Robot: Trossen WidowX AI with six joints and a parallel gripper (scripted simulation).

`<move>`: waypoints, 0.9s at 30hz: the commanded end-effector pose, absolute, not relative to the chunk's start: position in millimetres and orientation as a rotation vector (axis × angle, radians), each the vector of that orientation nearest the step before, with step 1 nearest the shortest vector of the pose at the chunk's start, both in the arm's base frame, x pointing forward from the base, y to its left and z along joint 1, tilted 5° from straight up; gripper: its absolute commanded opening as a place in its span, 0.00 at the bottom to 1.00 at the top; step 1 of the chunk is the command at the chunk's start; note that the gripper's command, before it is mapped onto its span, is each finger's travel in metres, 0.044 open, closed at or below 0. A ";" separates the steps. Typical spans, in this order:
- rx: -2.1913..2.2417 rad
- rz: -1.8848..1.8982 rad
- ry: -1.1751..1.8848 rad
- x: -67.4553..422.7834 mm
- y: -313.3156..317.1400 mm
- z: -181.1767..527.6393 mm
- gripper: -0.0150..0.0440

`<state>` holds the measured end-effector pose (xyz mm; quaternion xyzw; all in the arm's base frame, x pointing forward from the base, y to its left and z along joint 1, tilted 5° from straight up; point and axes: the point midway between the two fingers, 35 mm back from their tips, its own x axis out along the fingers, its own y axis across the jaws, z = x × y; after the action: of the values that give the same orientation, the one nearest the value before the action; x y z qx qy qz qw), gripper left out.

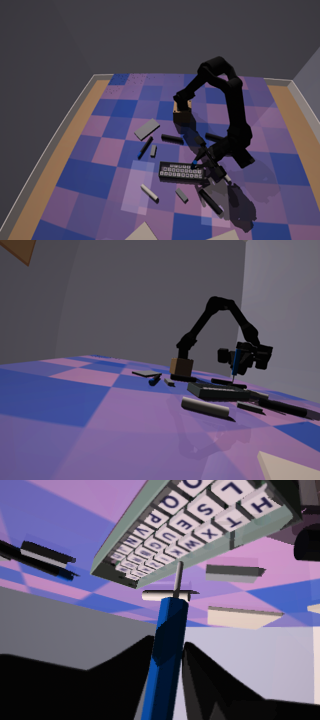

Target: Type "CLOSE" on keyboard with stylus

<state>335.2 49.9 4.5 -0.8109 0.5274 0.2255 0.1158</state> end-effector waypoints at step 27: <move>-2.383 0.664 1.548 334.0 47.1 -17.7 0.39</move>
<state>334.5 48.0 -14.9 -0.8110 0.5270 0.2256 0.1166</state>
